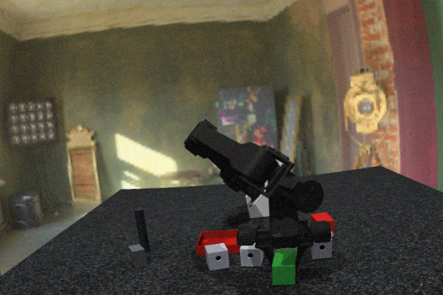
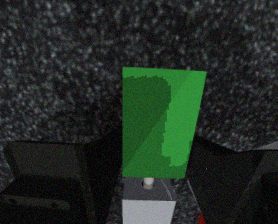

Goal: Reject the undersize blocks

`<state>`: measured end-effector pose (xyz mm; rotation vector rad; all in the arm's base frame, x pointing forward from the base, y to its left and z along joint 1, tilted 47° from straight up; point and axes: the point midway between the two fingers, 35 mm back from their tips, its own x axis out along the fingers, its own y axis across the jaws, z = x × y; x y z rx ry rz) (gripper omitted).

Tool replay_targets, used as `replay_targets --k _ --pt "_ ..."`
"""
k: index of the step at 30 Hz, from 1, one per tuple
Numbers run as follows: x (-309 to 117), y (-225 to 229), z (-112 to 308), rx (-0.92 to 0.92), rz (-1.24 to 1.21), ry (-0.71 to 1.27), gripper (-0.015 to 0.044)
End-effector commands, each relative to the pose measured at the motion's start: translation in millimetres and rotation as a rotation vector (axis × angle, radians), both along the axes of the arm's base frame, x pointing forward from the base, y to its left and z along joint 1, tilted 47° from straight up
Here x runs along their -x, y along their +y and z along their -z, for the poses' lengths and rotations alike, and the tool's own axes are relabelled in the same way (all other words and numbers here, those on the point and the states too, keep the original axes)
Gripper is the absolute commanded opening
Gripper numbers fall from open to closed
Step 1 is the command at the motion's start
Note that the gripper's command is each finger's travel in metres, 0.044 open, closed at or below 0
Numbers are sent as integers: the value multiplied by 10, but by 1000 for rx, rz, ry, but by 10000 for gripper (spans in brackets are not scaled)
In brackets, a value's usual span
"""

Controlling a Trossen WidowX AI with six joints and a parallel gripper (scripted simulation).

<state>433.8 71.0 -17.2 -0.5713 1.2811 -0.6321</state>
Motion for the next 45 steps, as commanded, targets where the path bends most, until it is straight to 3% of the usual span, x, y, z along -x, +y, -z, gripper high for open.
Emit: replay_targets --k 1,45 --pt "-31 39 -32 1 -11 -10 0" --pt "-176 36 -49 2 -15 -16 0"
